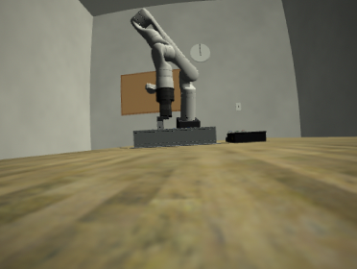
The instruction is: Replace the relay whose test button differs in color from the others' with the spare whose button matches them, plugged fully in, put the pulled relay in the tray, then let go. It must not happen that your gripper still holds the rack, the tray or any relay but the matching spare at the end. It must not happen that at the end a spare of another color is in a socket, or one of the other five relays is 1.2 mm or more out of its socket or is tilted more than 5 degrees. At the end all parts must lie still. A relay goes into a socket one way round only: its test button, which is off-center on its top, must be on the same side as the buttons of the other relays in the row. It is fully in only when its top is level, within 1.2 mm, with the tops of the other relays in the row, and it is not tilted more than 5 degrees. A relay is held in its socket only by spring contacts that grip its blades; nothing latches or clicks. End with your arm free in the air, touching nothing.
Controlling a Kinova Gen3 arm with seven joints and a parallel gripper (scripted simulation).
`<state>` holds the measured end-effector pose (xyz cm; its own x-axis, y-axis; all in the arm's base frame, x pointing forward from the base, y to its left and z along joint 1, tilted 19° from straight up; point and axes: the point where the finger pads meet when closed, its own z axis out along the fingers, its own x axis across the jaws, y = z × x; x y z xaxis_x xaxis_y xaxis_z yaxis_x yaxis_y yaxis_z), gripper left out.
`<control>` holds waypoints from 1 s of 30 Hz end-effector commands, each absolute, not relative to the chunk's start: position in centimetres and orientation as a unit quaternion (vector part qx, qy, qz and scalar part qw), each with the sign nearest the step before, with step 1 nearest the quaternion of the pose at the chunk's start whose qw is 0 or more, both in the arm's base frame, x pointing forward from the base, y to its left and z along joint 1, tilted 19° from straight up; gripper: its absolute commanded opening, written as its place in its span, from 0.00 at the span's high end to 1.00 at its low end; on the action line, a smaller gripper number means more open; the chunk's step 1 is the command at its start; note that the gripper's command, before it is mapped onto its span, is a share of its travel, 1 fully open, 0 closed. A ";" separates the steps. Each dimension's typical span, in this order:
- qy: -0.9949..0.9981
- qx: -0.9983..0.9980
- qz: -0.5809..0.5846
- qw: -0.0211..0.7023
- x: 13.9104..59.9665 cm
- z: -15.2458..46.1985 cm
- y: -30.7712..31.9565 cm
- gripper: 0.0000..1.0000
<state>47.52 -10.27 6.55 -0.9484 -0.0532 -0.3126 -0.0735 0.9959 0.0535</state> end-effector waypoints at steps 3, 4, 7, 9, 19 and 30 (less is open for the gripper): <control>0.986 -0.032 0.032 0.158 47.5 6.7 -10.3 1.00; 0.986 -0.032 0.032 0.158 47.5 6.7 -10.3 1.00; 0.986 -0.032 0.031 0.158 47.5 6.9 -10.4 1.00; 0.986 -0.032 0.031 0.158 47.5 6.9 -10.4 1.00; 0.986 -0.031 0.031 0.159 47.4 7.2 -10.4 1.00; 0.986 -0.032 0.031 0.158 47.2 7.8 -10.5 1.00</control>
